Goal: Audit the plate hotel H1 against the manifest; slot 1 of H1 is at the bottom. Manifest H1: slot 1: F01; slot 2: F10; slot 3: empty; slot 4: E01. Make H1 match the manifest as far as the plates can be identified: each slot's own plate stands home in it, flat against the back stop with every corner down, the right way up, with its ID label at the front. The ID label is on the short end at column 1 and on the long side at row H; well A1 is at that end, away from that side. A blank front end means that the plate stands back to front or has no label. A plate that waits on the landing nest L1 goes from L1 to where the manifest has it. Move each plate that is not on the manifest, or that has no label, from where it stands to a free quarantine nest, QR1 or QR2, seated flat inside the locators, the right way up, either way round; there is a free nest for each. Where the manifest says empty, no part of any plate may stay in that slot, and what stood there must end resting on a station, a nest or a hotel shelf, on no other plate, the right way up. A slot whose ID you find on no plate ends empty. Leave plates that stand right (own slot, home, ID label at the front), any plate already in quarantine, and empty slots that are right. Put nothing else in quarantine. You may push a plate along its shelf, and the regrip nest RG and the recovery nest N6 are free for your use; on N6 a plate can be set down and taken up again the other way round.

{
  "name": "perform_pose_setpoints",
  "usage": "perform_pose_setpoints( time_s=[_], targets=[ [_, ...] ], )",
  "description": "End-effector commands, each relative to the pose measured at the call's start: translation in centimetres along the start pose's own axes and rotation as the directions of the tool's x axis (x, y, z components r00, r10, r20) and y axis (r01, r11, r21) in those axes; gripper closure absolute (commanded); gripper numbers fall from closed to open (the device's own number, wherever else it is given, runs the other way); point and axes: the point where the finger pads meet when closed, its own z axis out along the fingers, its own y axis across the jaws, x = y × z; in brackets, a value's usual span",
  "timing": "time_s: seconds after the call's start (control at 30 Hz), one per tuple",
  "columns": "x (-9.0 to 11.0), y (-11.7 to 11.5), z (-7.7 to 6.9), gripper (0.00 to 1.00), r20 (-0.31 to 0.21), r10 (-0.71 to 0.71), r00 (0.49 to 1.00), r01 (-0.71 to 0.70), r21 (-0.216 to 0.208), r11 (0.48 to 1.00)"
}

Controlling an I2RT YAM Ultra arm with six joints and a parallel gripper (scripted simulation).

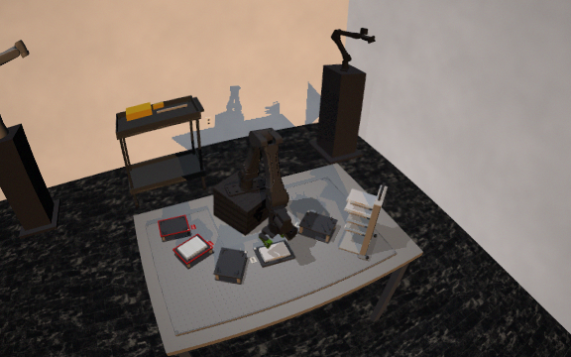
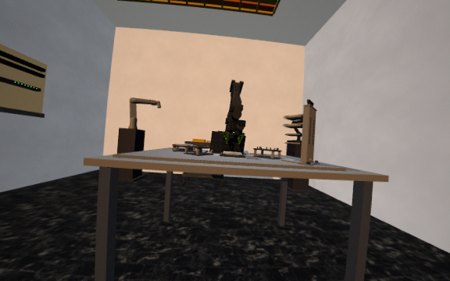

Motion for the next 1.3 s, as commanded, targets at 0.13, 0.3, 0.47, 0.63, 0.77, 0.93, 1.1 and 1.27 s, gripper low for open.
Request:
perform_pose_setpoints(
  time_s=[0.13,0.3,0.47,0.63,0.77,0.93,1.1,1.27],
  targets=[
    [-0.26,-0.11,-0.28,0.00,0.009,-0.194,0.981,0.194,0.006,0.981],
    [-0.26,-0.11,-0.28,0.00,0.009,-0.272,0.962,0.272,0.007,0.962],
    [-0.26,-0.11,-0.28,0.00,0.008,-0.397,0.918,0.397,0.008,0.918],
    [-0.26,-0.11,-0.28,0.00,0.007,-0.516,0.857,0.516,0.009,0.857],
    [-0.26,-0.10,-0.28,0.00,0.006,-0.604,0.797,0.604,0.009,0.797],
    [-0.26,-0.11,-0.28,0.00,0.005,-0.666,0.746,0.666,0.010,0.746],
    [-0.25,-0.10,-0.28,0.00,0.004,-0.759,0.651,0.759,0.010,0.651],
    [-0.25,-0.10,-0.28,0.00,0.002,-0.839,0.544,0.839,0.011,0.544]
  ],
)
